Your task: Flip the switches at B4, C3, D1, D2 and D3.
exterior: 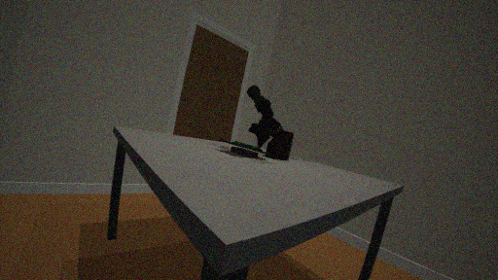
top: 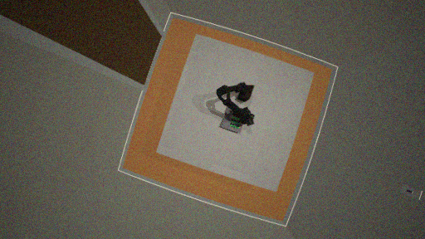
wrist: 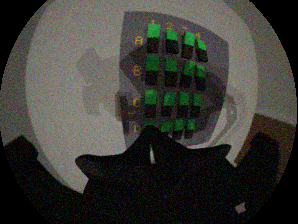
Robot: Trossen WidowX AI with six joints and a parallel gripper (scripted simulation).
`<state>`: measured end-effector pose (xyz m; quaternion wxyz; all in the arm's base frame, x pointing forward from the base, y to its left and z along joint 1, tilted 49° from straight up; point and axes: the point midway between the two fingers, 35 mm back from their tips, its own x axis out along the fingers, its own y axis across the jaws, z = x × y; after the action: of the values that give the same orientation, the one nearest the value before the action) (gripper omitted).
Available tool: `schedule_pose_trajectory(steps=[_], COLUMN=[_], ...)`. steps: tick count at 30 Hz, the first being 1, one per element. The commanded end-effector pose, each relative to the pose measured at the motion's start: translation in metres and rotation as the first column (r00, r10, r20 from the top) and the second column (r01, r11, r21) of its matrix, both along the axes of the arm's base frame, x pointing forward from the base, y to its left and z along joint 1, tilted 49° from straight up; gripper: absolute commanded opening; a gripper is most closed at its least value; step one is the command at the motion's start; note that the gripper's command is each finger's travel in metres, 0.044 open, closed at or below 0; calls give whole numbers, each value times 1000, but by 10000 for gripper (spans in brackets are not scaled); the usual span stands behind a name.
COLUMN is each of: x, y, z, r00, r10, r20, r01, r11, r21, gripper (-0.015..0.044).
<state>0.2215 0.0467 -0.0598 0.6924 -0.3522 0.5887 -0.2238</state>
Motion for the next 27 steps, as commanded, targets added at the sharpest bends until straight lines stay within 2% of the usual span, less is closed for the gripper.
schedule_pose_trajectory(steps=[1, 27], x=[0, 1], y=[-1, -3], z=[0, -3], r00=[1000, 1000], r10=[4, 4], r20=[-2, -2], r01=[-4, -4], r11=[1000, 1000], r21=[-3, -3], gripper=[0, 0])
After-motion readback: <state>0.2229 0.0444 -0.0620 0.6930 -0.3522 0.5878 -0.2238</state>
